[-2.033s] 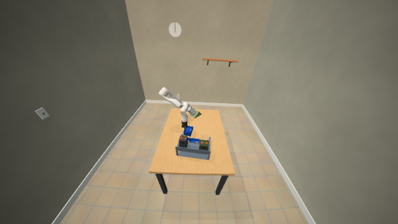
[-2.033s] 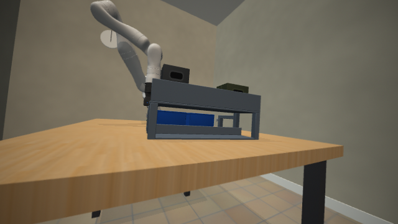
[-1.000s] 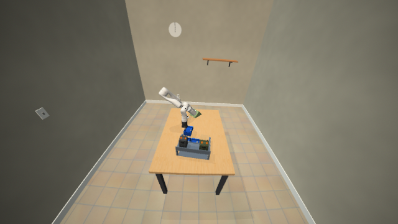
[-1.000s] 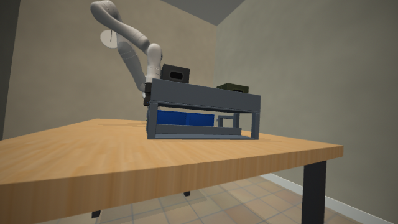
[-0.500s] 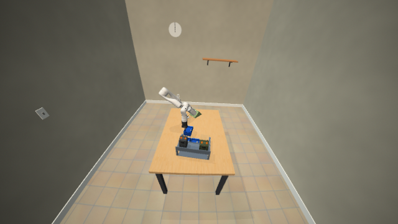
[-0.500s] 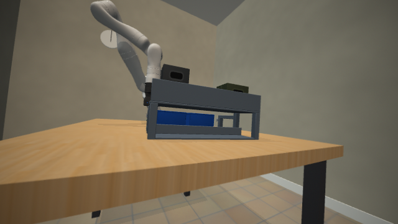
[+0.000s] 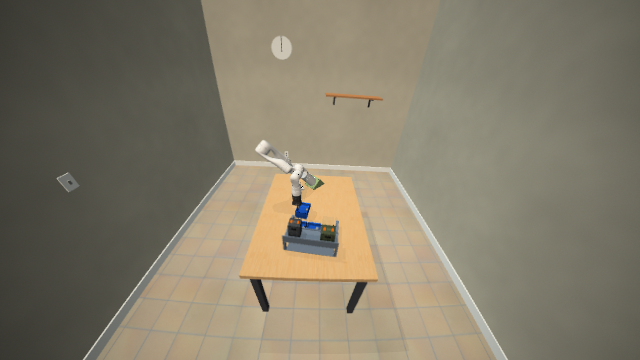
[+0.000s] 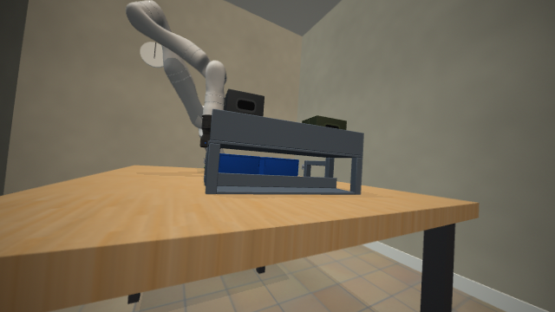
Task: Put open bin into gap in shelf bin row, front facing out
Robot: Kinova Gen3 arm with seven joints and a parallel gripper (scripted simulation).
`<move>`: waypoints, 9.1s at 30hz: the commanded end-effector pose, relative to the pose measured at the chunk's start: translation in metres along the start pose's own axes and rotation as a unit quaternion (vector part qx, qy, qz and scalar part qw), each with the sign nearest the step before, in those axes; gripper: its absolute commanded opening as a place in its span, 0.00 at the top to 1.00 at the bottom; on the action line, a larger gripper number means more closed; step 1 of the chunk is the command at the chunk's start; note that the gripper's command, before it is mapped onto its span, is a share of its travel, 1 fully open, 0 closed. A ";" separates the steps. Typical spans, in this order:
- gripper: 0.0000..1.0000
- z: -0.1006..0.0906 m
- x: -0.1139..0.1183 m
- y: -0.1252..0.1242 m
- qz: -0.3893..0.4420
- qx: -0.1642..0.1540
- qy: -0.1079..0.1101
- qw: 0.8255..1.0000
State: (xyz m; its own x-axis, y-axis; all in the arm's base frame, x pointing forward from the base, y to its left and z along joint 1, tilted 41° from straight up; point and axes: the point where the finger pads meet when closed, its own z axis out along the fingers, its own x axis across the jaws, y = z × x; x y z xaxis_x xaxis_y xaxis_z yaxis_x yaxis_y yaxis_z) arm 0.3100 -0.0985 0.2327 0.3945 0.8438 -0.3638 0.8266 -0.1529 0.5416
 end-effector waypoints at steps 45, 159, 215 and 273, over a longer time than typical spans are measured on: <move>1.00 -0.030 0.000 0.000 0.000 0.000 0.000 1.000; 1.00 -0.033 0.089 -0.003 -0.010 0.000 0.000 1.000; 1.00 -0.031 0.233 -0.009 -0.025 0.000 0.000 1.000; 1.00 -0.031 0.237 -0.007 -0.026 0.000 0.000 1.000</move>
State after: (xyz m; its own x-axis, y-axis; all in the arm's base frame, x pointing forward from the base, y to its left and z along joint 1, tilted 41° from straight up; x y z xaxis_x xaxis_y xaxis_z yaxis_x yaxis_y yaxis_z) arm 0.3847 0.1177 0.1654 0.3516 0.8499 -0.3926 0.8459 -0.1088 0.5221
